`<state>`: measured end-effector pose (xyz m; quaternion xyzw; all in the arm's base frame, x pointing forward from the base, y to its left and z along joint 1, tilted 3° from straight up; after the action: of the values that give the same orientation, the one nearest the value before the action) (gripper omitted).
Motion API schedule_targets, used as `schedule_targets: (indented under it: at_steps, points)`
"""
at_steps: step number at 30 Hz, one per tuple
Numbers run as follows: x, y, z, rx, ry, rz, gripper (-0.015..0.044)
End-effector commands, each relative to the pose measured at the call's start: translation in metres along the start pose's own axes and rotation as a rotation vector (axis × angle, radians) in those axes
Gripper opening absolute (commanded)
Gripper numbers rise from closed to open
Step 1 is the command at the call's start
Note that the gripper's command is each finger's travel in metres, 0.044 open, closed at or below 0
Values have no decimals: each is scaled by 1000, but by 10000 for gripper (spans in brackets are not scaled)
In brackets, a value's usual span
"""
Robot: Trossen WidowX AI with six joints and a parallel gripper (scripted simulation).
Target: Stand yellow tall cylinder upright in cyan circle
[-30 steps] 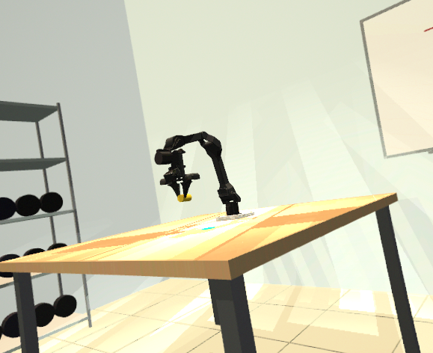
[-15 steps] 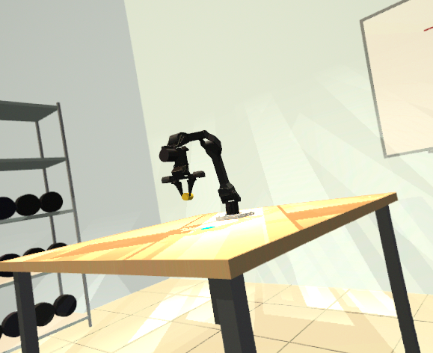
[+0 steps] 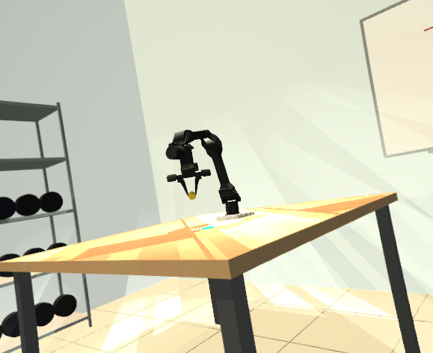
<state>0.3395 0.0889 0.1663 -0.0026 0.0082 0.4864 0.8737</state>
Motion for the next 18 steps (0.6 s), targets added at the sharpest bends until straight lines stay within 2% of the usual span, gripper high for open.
schedule_targets:
  at_steps: [1, 18]
  points:
    - [9, 6, 1, 3, -5, 71, 105]
    - [48, 35, 2, 11, -11, 391, 105]
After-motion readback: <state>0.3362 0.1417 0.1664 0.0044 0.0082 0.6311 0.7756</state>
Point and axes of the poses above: the point midway between the two fingers, 35 mm back from their tips, its own z axis back along the fingers, its own y axis across the jaws, x = y × z, the point moved 1 cm from there along z, back along the fingers, and after that the axes turned 10 degrees about z, right-handed, at the moved point
